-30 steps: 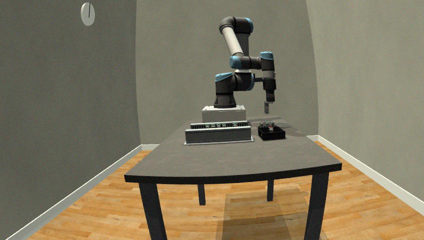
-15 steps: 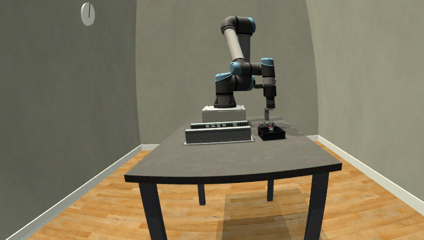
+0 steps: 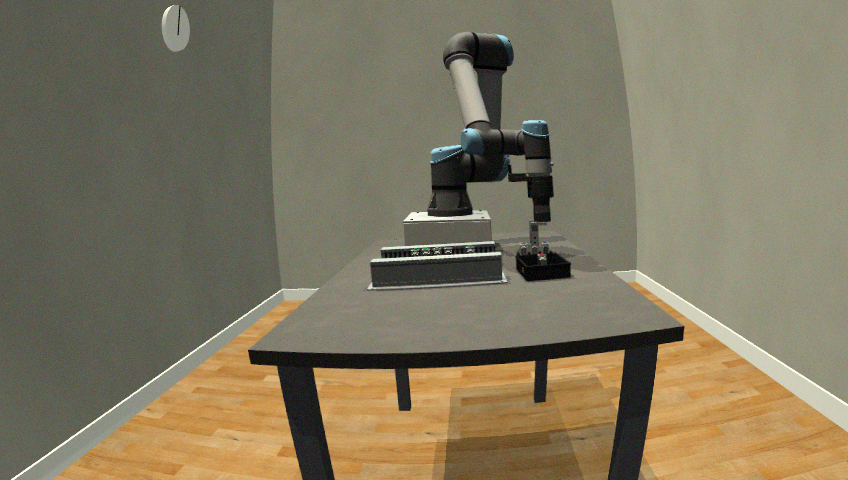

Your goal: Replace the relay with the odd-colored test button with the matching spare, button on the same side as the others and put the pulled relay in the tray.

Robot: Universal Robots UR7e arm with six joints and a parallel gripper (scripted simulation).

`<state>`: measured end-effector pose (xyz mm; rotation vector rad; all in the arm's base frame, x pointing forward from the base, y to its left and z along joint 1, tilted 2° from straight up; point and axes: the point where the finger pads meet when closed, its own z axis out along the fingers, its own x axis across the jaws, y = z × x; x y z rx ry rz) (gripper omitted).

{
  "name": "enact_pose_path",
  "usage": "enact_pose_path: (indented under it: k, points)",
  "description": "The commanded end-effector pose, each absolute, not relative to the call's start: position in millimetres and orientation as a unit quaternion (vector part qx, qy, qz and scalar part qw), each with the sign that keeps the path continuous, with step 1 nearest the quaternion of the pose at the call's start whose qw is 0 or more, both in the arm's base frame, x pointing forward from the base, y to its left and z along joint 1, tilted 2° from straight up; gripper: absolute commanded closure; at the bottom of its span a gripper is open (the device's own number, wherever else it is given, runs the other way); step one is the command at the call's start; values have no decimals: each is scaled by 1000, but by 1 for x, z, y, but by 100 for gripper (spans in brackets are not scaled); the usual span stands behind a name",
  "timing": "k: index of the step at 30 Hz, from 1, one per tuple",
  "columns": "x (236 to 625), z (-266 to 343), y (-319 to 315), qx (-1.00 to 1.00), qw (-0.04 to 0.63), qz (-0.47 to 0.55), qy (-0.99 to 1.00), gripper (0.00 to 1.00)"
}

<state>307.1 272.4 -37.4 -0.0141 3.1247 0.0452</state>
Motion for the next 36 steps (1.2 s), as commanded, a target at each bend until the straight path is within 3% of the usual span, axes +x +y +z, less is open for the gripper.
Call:
enact_pose_path:
  k: [1, 36]
  points:
    - [308, -39, 273, -5, 9, 15, 1000, 0]
    - [307, -30, 272, -5, 9, 15, 1000, 0]
